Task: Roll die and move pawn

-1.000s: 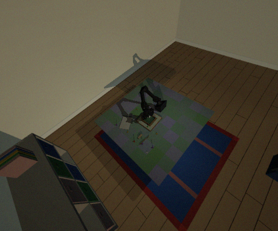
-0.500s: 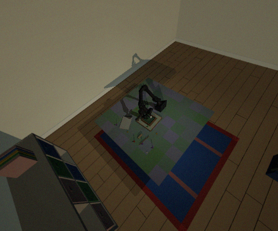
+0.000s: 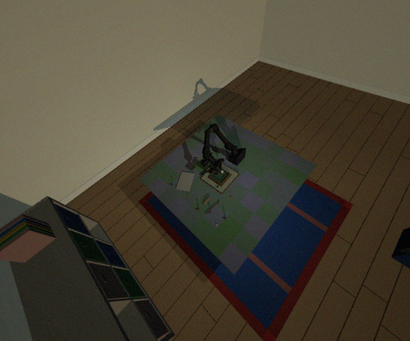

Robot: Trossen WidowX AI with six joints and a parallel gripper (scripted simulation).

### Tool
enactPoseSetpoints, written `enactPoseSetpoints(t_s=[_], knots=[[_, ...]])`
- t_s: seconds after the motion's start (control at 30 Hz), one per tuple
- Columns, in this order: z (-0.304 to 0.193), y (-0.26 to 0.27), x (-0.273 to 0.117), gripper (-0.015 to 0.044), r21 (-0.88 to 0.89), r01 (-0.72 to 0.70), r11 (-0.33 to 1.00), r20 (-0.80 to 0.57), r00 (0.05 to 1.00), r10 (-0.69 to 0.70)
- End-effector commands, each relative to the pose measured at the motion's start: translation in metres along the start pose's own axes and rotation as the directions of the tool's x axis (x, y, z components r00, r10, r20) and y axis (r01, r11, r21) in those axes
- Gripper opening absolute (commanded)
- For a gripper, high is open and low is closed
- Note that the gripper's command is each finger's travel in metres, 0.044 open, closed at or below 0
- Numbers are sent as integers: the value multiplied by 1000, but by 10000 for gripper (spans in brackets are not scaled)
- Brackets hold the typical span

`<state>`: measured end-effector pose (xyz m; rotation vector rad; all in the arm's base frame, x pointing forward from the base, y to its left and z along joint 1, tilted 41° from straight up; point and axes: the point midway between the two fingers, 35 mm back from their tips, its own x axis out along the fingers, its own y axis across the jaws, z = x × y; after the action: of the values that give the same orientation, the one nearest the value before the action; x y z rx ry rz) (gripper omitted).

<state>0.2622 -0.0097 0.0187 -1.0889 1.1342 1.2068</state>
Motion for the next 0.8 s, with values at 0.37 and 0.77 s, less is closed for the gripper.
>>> enactPoseSetpoints(t_s=[0.37, 0.77], knots=[[3, -9, -32, 0, -9, 24, 1000, 14, 1000, -24], [3, -9, -30, 53, -4, 24, 1000, 8, 1000, -24]])
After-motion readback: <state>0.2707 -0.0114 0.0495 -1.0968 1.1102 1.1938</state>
